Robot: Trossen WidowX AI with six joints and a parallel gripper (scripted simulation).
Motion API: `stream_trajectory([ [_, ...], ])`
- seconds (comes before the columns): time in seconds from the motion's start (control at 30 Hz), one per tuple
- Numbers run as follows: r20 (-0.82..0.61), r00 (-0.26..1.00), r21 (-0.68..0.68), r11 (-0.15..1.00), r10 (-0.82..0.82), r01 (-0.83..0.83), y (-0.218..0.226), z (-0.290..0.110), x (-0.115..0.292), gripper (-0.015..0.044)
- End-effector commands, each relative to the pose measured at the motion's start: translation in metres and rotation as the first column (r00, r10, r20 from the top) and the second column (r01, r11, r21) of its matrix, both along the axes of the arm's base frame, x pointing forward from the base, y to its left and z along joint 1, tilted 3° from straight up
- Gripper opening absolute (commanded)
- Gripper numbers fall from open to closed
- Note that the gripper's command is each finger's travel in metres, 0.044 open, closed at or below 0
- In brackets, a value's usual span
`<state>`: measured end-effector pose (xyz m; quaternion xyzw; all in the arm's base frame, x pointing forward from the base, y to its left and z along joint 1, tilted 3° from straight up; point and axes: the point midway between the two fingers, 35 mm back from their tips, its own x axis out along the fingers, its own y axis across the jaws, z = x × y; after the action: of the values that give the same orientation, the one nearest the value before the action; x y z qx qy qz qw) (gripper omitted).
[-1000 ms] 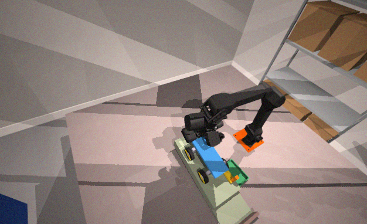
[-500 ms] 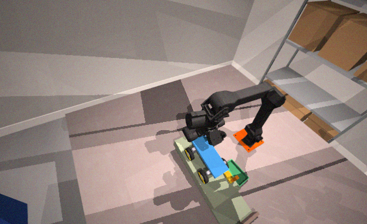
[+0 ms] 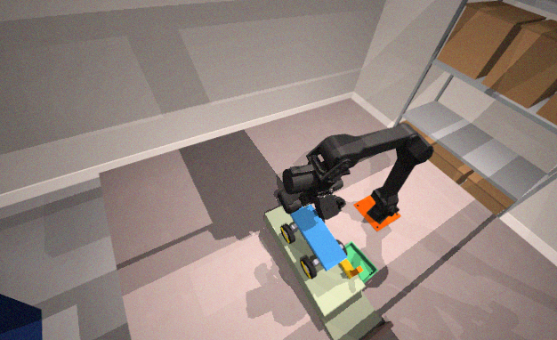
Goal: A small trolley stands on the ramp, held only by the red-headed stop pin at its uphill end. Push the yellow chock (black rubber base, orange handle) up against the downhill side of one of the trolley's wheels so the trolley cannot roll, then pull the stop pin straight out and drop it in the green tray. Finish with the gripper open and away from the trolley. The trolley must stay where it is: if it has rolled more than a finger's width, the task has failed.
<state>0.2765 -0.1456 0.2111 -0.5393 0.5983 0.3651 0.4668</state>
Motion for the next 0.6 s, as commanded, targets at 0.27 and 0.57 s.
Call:
stream_trajectory([
  [0.27, 0.002, 1.0, -0.006, 1.0, -0.004, 0.004, -0.001, 0.01, 0.0, 0.0],
  [0.57, 0.002, 1.0, -0.007, 1.0, -0.004, 0.004, -0.012, 0.014, -0.001, 0.0],
])
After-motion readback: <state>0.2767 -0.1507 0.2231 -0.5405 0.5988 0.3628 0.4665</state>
